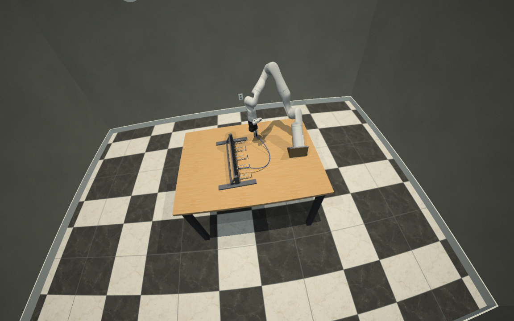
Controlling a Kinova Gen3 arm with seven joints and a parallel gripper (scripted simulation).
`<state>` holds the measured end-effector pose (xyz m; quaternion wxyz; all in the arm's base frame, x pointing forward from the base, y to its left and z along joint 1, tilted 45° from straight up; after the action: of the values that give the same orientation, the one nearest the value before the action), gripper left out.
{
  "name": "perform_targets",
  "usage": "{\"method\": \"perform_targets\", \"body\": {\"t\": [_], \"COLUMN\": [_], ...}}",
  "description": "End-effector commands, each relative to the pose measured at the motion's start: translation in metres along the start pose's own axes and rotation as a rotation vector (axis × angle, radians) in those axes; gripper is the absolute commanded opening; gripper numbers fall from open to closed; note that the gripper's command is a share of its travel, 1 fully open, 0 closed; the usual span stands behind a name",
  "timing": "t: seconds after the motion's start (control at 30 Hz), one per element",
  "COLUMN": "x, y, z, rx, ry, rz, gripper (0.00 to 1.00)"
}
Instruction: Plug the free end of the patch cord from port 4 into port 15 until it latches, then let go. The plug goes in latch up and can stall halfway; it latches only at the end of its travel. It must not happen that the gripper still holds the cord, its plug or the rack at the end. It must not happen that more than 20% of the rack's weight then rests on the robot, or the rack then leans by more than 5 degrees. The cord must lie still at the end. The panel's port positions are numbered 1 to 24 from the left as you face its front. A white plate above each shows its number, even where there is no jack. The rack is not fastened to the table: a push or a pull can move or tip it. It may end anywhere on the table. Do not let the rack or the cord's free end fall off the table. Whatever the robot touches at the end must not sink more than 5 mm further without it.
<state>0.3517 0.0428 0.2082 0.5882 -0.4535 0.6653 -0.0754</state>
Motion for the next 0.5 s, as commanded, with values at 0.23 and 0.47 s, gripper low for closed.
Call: {"method": "perform_targets", "body": {"t": [0.23, 0.47], "x": [-0.001, -0.002], "y": [0.006, 0.013], "z": [0.012, 0.022], "rx": [-0.065, -0.133], "ry": [0.002, 0.002], "rz": [-0.002, 0.0], "gripper": [0.0, 0.0]}}
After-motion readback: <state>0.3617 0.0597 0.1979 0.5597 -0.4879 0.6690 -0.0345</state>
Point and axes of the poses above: the point where the finger pads meet when closed, its own x axis out along the fingers, its own z axis across the jaws, y = z × x, the point moved 10 cm from there along -x, back along the fingers, and after that the axes turned 14 degrees about x, right-handed, at the moved point
